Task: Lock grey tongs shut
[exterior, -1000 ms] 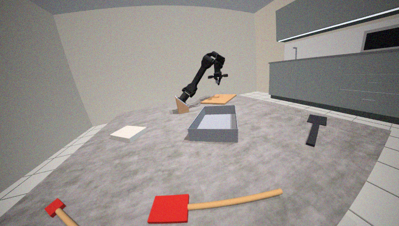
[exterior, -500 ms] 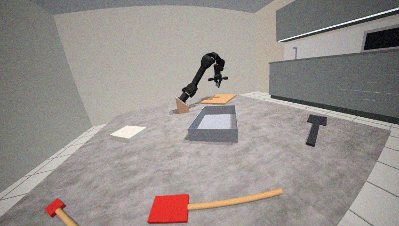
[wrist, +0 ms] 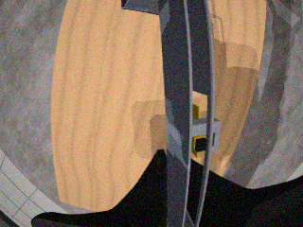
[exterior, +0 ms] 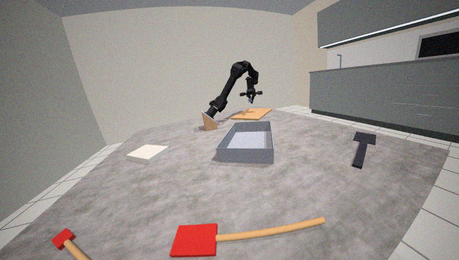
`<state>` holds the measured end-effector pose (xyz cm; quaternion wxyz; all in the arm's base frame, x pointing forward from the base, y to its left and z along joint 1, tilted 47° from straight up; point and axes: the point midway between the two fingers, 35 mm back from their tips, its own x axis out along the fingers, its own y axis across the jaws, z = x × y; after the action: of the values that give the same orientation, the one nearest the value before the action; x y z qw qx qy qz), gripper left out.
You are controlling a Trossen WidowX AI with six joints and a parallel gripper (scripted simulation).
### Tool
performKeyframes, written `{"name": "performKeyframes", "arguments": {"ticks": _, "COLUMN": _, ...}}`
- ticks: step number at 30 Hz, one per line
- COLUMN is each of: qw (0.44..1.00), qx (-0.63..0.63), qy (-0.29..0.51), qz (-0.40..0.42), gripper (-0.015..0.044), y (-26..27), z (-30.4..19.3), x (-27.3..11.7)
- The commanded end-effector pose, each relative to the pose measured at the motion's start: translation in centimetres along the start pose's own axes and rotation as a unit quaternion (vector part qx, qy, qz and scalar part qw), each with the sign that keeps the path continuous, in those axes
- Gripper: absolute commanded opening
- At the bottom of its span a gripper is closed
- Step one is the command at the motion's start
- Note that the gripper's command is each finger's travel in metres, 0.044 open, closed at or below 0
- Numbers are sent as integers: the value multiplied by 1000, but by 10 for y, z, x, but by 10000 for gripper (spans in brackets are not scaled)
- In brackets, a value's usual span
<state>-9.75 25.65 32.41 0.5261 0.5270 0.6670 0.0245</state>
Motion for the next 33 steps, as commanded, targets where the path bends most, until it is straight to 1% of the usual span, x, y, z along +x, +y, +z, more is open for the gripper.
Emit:
{"name": "performKeyframes", "arguments": {"ticks": 1, "qw": 1000, "qx": -1, "qy": 1, "qz": -1, "gripper": -150, "y": 0, "z": 0, "x": 6}}
{"name": "performKeyframes", "arguments": {"ticks": 25, "qw": 1000, "qx": -4, "qy": 5, "qz": 4, "gripper": -150, "y": 4, "z": 5, "x": 44}}
{"name": "performKeyframes", "arguments": {"ticks": 32, "qw": 1000, "qx": -4, "qy": 6, "qz": 5, "gripper": -150, "y": 4, "z": 6, "x": 47}}
{"name": "performKeyframes", "arguments": {"ticks": 33, "qw": 1000, "qx": -3, "qy": 4, "qz": 6, "gripper": -124, "y": 4, "z": 6, "x": 46}}
